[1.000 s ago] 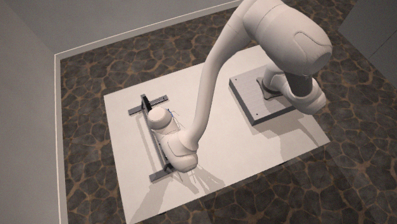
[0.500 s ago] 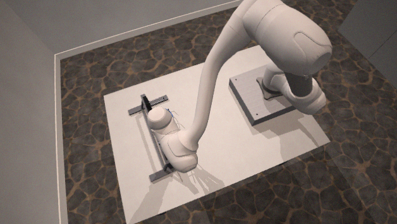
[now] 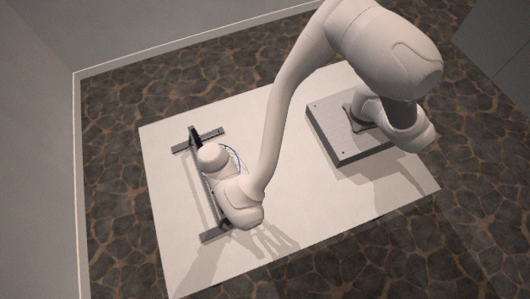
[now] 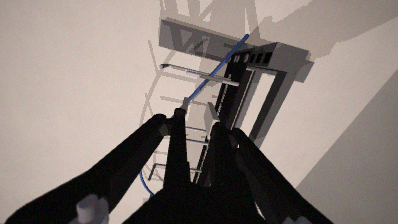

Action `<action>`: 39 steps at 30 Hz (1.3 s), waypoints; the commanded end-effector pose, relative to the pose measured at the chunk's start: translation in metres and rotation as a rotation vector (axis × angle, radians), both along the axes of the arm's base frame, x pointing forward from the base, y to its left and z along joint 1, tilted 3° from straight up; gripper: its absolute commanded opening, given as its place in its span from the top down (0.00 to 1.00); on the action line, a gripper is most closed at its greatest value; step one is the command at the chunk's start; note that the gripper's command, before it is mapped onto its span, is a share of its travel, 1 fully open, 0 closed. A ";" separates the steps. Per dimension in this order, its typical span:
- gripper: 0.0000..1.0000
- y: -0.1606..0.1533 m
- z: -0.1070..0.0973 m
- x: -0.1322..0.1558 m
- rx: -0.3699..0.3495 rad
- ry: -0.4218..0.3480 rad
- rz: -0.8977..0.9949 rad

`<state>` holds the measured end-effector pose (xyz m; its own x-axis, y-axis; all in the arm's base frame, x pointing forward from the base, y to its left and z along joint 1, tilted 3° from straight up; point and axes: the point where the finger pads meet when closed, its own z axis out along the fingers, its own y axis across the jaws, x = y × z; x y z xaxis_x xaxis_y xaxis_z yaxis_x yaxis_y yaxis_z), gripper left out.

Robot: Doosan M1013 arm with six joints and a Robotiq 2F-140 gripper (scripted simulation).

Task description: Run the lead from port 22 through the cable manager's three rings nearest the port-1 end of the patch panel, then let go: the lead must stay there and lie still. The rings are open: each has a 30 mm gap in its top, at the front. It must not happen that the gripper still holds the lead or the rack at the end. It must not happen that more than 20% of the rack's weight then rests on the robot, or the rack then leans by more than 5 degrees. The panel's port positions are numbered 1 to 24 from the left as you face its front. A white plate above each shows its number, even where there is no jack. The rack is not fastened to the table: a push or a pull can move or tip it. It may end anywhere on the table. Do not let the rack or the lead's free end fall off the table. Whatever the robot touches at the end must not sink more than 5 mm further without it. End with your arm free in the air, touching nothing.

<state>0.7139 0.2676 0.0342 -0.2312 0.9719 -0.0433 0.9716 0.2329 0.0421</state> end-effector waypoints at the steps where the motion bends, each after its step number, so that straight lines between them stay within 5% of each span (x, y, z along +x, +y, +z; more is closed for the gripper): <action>1: 0.80 0.000 0.000 0.000 0.000 0.000 0.000; 39: 0.80 0.000 0.013 -0.001 0.000 0.000 0.000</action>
